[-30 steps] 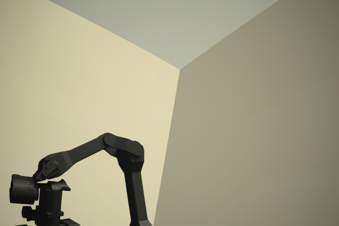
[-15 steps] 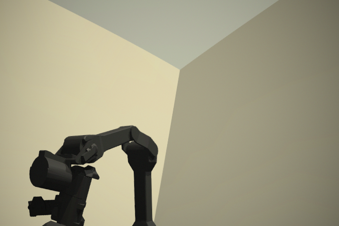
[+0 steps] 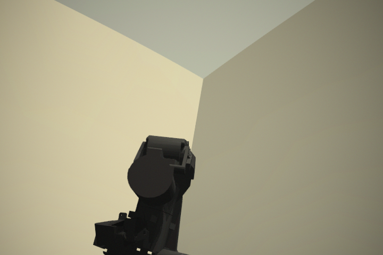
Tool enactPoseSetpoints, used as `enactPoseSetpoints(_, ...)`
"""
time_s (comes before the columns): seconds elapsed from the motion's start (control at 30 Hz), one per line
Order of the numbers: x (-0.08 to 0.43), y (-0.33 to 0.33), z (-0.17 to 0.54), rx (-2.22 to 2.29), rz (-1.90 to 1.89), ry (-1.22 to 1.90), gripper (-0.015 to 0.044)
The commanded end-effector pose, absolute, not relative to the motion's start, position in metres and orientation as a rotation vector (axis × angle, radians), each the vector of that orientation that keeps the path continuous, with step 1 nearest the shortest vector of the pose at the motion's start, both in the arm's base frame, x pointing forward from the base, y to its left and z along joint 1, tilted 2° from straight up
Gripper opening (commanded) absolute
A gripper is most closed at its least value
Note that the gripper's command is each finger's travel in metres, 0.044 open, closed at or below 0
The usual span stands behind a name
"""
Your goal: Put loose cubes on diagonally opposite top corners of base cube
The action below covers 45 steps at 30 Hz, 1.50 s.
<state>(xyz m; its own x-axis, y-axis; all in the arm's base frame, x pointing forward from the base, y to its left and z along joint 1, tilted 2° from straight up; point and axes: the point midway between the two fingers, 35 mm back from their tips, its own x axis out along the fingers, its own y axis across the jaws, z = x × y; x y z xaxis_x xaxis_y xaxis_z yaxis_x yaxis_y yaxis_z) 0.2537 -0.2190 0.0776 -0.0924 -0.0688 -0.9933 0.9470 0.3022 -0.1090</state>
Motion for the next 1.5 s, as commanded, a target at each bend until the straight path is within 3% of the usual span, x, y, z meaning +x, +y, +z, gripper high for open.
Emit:
enactPoseSetpoints(0.0, 0.288, -0.185, 0.087, 0.753, -0.87, 1.417, 0.0265)
enactPoseSetpoints(0.2, 0.318, -0.145, 0.096, 0.614, -0.67, 1.447, 0.0265)
enactPoseSetpoints(0.43, 0.318, -0.146, 0.094, 0.614, -0.67, 1.447, 0.0265)
enactPoseSetpoints(0.67, 0.318, -0.148, 0.036, 0.614, -0.67, 1.447, 0.0265)
enactPoseSetpoints(1.47, 0.319, -0.149, 0.009, 0.613, -0.67, 1.447, 0.0265)
